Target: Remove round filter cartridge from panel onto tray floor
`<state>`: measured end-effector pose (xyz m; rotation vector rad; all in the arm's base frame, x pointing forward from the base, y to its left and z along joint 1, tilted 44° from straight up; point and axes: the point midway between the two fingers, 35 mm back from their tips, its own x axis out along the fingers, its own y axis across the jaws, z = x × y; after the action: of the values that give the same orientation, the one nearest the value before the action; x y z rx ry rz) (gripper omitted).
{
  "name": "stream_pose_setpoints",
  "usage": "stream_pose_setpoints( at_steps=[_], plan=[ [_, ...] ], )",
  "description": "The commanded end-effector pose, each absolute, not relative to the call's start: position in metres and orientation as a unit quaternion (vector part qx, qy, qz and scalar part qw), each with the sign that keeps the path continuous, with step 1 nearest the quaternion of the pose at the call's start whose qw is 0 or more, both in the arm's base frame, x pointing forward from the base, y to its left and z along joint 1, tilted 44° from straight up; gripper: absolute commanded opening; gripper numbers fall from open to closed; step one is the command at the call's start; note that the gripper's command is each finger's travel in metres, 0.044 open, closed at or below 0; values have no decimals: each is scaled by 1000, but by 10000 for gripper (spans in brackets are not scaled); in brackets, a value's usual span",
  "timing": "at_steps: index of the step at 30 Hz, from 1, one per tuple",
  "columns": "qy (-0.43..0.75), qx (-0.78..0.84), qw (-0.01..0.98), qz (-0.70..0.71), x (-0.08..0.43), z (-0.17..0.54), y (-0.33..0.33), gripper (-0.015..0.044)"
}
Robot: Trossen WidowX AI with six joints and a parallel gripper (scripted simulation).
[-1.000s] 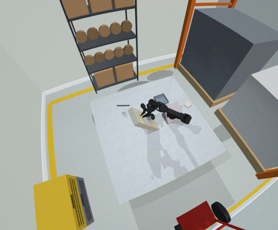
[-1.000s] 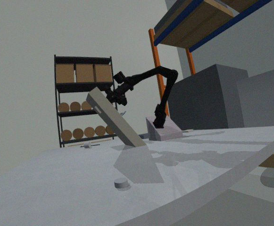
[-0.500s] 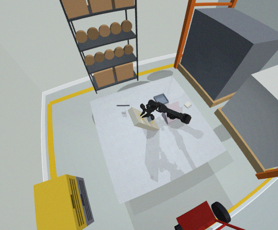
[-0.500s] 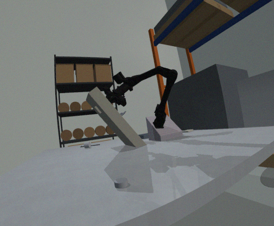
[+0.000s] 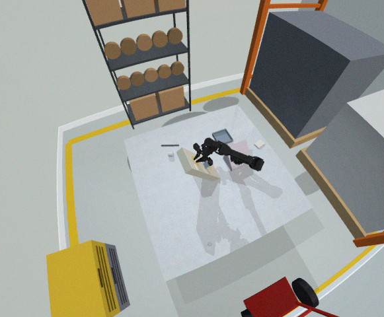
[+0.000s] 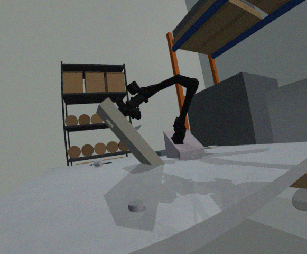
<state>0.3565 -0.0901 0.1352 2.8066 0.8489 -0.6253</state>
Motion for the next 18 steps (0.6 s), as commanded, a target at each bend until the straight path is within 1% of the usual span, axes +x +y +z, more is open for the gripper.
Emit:
stream_pose_setpoints(
  at_steps=[1,3,12,13,18],
  plan=[
    [282,933,75,-211,360,133,-88,90],
    [282,933,75,-211,360,133,-88,90],
    [282,934,71,-208,357,135,-90,30],
    [282,934,71,-208,357,135,-90,4],
    [286,932,90,-204,358,134,-89,0]
  ],
)
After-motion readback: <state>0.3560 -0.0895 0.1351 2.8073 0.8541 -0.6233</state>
